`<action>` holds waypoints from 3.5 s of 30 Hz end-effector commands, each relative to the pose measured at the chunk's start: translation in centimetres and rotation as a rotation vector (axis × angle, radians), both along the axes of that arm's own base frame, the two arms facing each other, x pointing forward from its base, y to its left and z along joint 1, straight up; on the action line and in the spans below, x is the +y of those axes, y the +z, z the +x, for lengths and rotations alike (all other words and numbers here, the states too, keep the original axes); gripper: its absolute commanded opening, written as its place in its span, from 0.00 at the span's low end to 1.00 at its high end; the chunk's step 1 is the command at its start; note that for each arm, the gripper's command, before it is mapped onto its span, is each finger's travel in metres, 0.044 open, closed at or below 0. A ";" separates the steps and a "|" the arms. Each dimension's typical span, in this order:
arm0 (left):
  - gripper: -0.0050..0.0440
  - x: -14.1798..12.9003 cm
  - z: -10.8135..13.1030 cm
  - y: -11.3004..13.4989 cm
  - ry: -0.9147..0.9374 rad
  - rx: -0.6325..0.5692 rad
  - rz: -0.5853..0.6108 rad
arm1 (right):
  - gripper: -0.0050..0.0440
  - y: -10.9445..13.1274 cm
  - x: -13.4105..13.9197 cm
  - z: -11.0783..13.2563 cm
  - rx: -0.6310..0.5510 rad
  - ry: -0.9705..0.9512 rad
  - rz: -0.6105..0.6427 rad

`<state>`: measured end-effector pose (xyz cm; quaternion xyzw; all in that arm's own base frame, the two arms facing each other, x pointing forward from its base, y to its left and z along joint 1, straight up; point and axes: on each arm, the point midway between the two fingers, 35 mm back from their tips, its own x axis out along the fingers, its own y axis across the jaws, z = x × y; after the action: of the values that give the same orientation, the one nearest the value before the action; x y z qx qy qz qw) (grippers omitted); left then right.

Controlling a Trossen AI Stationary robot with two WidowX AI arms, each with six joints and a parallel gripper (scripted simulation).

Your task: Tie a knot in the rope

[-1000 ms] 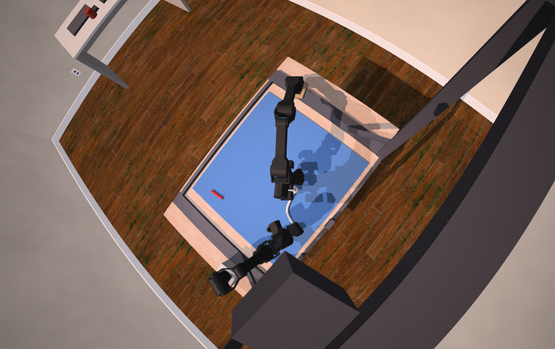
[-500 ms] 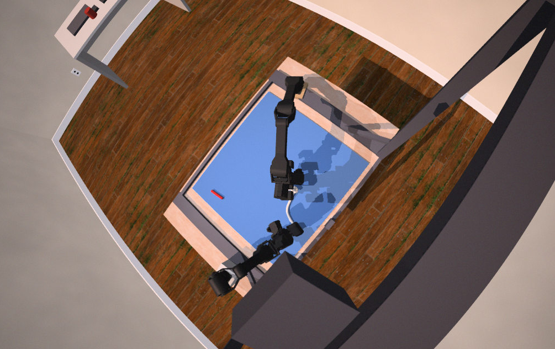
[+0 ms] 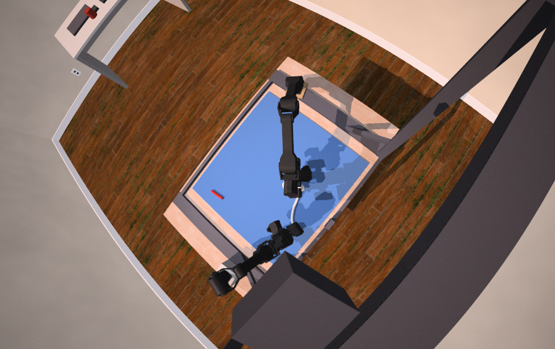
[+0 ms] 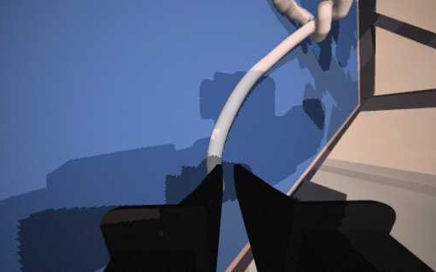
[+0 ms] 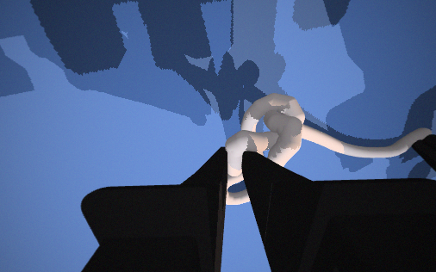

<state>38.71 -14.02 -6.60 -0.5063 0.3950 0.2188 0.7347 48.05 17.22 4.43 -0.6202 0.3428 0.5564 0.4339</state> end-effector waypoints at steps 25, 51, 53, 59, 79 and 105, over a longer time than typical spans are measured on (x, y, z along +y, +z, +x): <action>0.19 0.0 0.0 0.0 0.005 0.003 -0.002 | 0.16 2.9 4.8 -3.7 -0.030 -0.005 0.032; 0.19 0.0 0.0 0.0 0.005 0.003 -0.002 | 0.16 3.6 8.5 -6.7 -0.019 -0.005 0.048; 0.19 0.0 0.0 0.0 0.005 0.003 -0.002 | 0.16 3.7 8.9 -7.1 -0.018 -0.005 0.050; 0.19 0.0 0.0 0.0 0.005 0.003 -0.002 | 0.16 4.1 10.7 -8.6 -0.012 -0.005 0.058; 0.19 0.0 0.0 0.0 0.005 0.003 -0.002 | 0.16 4.7 13.7 -11.1 -0.003 -0.004 0.071; 0.19 0.0 0.0 0.0 0.005 0.003 -0.002 | 0.16 5.7 18.5 -15.0 0.011 -0.004 0.091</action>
<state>38.72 -14.01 -6.60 -0.5062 0.3946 0.2190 0.7349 33.87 34.29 8.64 -0.5948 0.3357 0.5738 0.4521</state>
